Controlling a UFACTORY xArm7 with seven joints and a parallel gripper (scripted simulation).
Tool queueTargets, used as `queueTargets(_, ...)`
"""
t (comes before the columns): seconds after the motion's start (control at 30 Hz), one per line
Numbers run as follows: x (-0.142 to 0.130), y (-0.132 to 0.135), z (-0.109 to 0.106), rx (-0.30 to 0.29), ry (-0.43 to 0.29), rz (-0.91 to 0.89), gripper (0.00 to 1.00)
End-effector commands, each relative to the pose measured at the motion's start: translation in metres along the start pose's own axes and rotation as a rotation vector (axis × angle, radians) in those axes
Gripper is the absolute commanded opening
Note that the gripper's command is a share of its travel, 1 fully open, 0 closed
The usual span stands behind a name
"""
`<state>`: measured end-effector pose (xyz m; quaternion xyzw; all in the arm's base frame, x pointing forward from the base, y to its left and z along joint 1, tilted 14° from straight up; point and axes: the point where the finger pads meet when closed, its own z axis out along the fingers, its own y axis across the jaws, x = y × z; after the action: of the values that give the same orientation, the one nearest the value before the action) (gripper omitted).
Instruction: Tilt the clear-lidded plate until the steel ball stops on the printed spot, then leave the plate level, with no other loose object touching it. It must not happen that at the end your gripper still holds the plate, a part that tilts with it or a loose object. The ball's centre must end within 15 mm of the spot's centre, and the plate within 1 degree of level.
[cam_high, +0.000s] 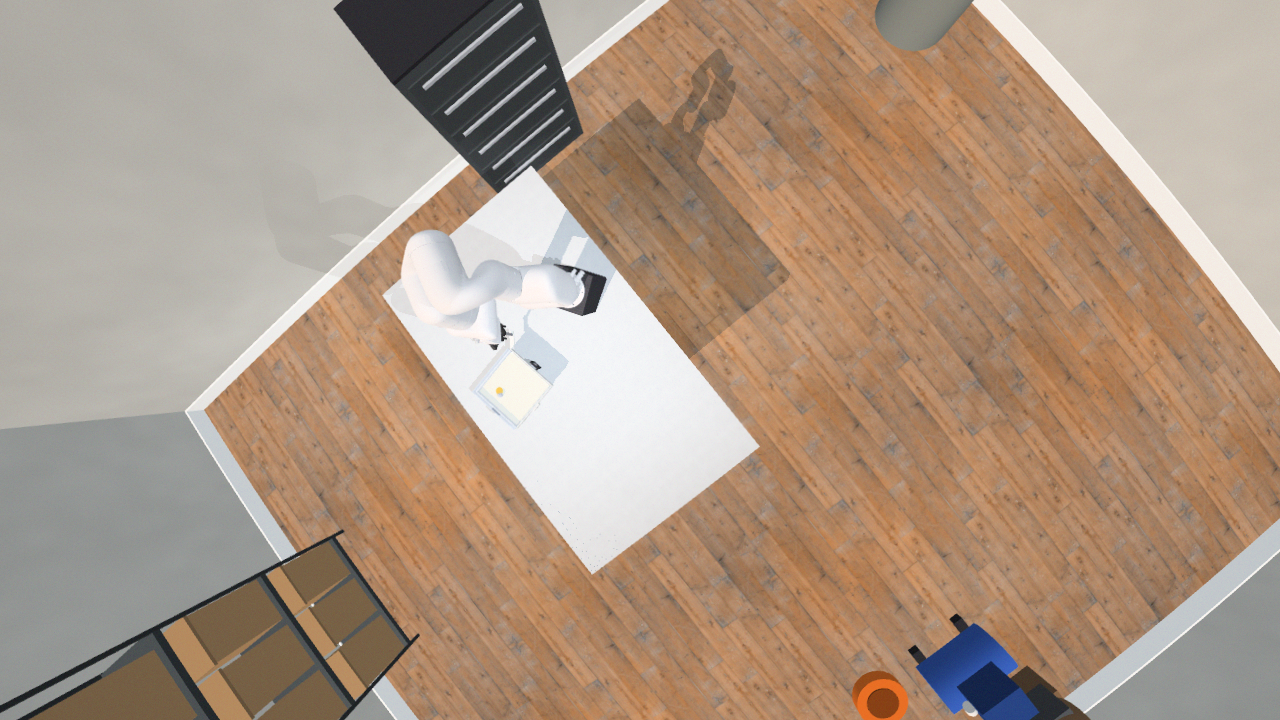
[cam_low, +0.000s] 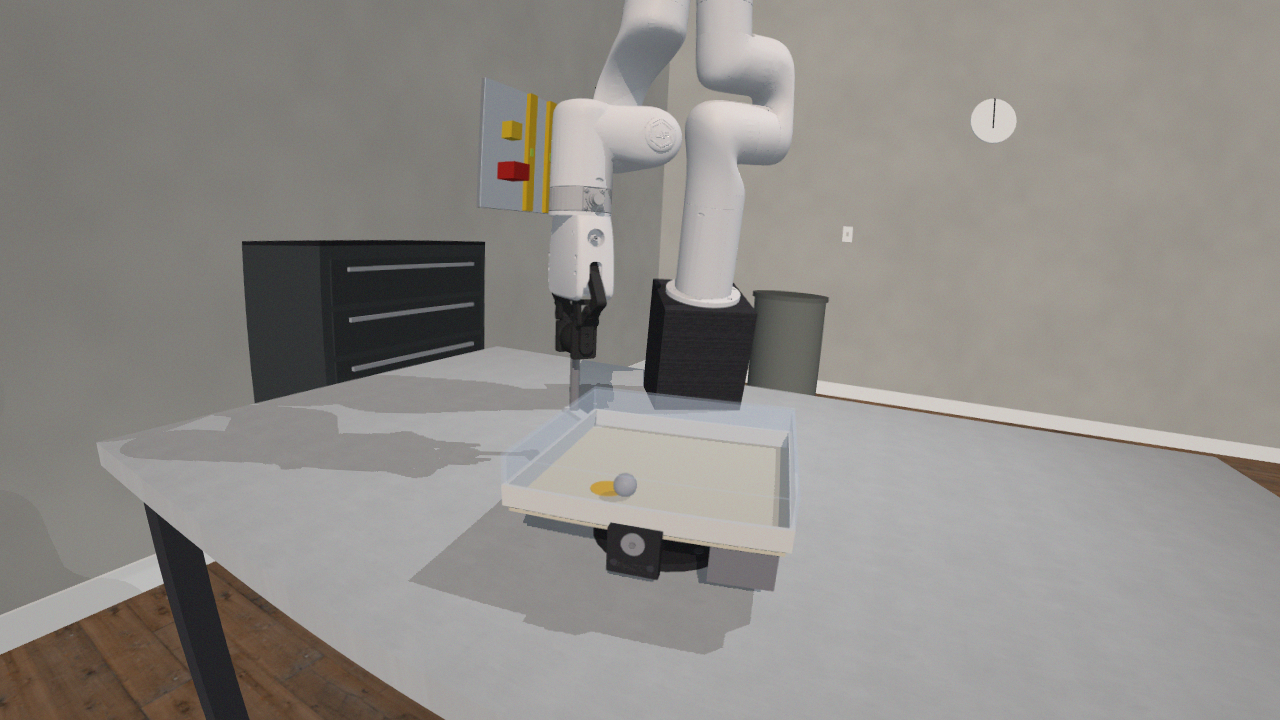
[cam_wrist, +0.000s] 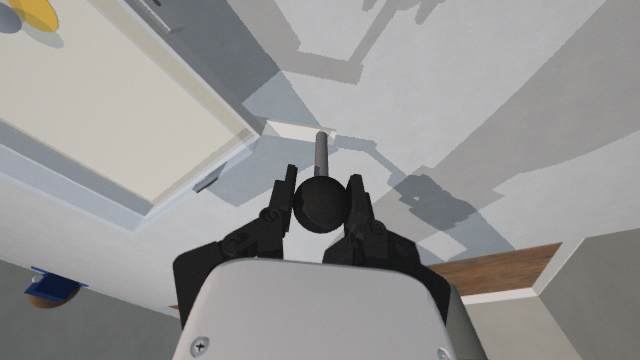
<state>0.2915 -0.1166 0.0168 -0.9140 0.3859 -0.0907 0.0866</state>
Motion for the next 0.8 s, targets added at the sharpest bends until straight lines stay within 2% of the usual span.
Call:
queueTargets(0.0,0.0005,-0.0006,-0.0001,0.001,0.001,-0.001,0.0)
queueTargets(0.77,0.0008,-0.0003,0.0006,0.001,0.001,-0.001,0.0)
